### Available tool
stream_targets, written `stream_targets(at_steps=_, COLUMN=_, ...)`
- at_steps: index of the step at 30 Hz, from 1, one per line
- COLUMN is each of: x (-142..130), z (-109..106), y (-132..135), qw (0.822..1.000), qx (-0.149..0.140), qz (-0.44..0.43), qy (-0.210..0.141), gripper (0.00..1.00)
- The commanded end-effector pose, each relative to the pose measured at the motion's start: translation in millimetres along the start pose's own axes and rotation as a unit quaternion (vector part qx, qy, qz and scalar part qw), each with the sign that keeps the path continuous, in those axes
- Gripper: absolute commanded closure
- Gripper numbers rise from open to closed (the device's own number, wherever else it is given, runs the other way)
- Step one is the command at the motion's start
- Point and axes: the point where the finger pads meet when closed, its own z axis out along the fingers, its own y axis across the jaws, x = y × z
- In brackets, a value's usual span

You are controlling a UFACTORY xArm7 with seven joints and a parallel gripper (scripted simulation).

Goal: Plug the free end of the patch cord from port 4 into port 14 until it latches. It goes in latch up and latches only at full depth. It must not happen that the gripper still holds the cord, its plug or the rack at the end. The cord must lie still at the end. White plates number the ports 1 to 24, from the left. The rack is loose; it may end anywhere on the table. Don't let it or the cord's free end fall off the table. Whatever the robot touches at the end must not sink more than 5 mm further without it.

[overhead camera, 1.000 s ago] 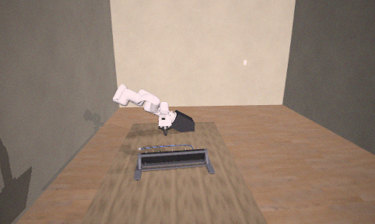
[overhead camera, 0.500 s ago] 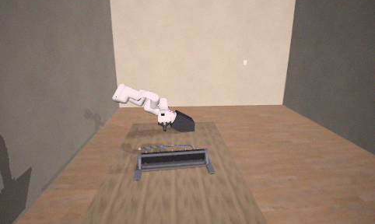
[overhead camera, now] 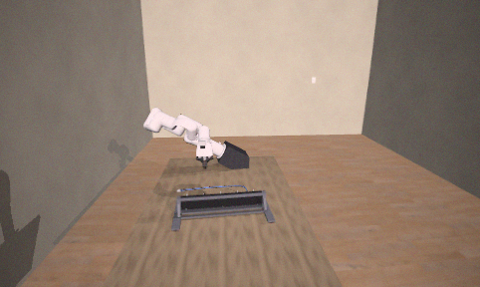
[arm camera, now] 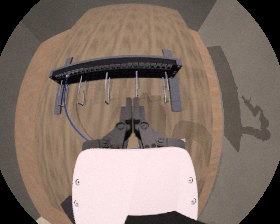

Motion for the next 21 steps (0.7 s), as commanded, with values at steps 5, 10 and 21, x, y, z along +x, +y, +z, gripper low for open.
stream_targets(at_steps=5, x=2, z=-1, y=30, qw=1.0, qx=0.002, qz=0.0, qy=0.001, gripper=1.0)
stream_targets(at_steps=10, x=2, z=-1, y=51, qw=1.0, qx=0.002, qz=0.0, qy=0.001, gripper=1.0)
stream_targets(at_steps=21, x=2, z=-1, y=63, qw=1.0, qx=0.002, qz=0.0, qy=0.001, gripper=1.0)
